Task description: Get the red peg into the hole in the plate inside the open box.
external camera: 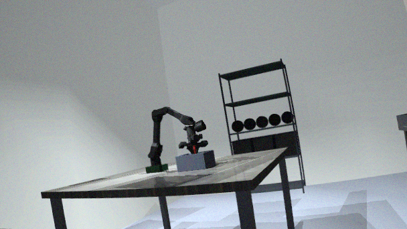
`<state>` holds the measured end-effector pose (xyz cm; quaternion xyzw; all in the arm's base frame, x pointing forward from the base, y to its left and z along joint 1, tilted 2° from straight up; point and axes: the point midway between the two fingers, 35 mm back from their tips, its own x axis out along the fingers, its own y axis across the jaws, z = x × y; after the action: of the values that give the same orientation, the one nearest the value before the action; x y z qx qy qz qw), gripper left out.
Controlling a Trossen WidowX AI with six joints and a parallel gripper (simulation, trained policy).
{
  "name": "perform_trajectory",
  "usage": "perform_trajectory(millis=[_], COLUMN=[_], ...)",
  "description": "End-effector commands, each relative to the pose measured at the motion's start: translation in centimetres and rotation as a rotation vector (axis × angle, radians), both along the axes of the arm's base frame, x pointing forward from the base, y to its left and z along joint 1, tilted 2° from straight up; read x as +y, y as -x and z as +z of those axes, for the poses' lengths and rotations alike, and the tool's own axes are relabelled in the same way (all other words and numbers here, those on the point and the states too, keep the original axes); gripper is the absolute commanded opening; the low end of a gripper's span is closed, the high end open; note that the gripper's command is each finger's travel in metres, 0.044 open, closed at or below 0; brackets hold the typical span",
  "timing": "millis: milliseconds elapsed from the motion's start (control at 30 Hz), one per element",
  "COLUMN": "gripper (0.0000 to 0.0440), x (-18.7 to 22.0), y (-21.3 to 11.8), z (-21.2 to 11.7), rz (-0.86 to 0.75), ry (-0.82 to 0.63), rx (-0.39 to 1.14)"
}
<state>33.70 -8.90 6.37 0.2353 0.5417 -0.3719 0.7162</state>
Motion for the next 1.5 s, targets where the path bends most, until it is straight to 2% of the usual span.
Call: perform_trajectory(millis=[0, 100, 200, 233, 533, 1067, 1467], gripper=[0.0106, 0.0171, 0.0184, 0.0204, 0.044, 0.044, 0.044], x=[-0.1, -0.3, -0.9, -1.0, -1.5, -0.2, -0.1], y=[0.2, 0.1, -0.5, -0.7, -4.0, -10.3, -10.5], z=[-1.8, -2.4, -2.1, -2.0, -0.2, 4.2, 4.3], rz=[0.041, 0.048, 0.076, 0.081, 0.106, 0.182, 0.184], ry=[-0.034, -0.05, -0.045, -0.047, -0.094, -0.188, -0.188], rx=[0.047, 0.056, 0.059, 0.058, 0.018, -0.101, -0.106])
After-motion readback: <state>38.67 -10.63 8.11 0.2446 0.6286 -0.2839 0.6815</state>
